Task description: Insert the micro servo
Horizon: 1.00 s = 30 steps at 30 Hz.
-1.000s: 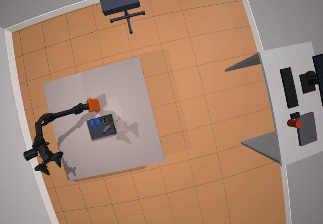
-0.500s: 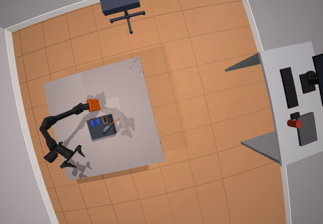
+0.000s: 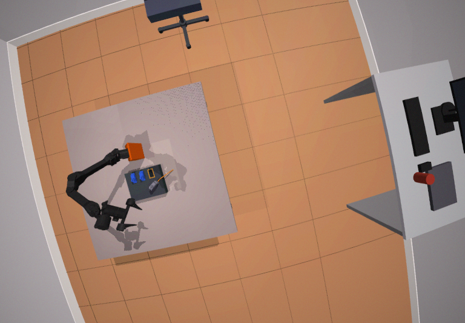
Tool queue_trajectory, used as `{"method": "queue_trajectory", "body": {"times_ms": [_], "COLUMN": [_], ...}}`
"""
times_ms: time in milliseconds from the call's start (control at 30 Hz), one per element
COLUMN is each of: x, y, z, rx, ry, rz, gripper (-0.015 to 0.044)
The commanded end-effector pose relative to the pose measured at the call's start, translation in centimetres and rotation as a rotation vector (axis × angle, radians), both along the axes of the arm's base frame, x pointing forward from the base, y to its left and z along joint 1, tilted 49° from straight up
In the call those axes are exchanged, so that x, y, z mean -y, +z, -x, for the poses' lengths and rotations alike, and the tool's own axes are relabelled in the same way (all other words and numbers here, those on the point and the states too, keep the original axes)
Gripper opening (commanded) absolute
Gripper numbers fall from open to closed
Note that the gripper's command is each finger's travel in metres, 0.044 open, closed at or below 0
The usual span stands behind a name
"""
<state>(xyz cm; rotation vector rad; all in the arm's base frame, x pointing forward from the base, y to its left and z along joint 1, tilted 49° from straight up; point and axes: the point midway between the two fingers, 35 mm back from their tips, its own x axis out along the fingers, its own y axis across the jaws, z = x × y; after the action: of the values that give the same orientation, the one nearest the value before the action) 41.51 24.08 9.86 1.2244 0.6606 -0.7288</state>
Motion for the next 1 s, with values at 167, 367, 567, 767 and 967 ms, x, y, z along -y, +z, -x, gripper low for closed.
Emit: {"method": "queue_trajectory", "body": {"times_ms": [167, 367, 567, 767, 967], "x": [3.8, 6.4, 9.0, 11.5, 13.8], "y": [-6.6, -9.9, -12.4, -14.4, -16.0], "z": [2.6, 4.7, 7.0, 9.5, 12.3], "rx": [-0.214, -0.356, -0.498, -0.643, -0.793], "ry": [0.022, 0.041, 0.067, 0.097, 0.133], "rz": [0.247, 0.392, 0.528, 0.656, 0.781], "gripper": [0.044, 0.044, 0.044, 0.044, 0.044]}}
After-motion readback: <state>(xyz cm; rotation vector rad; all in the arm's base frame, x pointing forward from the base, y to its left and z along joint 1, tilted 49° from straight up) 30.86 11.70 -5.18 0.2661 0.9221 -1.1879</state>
